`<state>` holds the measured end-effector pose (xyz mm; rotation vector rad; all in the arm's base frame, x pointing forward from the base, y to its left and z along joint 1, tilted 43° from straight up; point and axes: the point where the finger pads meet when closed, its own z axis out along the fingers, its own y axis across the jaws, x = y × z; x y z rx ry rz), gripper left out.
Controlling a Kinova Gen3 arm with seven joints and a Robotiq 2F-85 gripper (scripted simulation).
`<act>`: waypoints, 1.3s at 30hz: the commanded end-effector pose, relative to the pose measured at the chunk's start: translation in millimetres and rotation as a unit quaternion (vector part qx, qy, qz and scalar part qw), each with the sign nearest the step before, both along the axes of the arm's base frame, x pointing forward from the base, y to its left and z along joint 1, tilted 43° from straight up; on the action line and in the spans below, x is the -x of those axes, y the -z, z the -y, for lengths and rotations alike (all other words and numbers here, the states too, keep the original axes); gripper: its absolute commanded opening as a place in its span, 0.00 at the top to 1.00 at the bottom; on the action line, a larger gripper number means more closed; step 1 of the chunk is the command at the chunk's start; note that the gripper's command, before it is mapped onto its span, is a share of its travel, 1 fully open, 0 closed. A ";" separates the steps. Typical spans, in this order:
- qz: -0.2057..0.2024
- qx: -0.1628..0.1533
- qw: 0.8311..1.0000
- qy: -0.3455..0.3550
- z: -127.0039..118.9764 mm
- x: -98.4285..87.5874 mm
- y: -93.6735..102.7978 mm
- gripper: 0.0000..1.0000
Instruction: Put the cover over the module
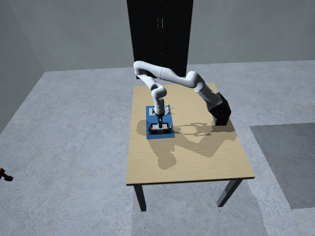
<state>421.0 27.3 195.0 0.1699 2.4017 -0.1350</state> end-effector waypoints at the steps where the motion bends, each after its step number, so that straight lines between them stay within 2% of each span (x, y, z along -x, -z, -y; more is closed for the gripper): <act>1: 0.000 0.000 1.000 0.000 -0.1 0.0 -0.4 0.00; 10: 0.000 0.000 1.000 0.000 -0.1 0.0 -0.4 0.00; 20: 0.004 0.003 1.000 0.003 9.8 -34.6 34.3 0.00; 39: 0.004 0.003 1.000 0.002 11.9 -43.5 43.9 0.00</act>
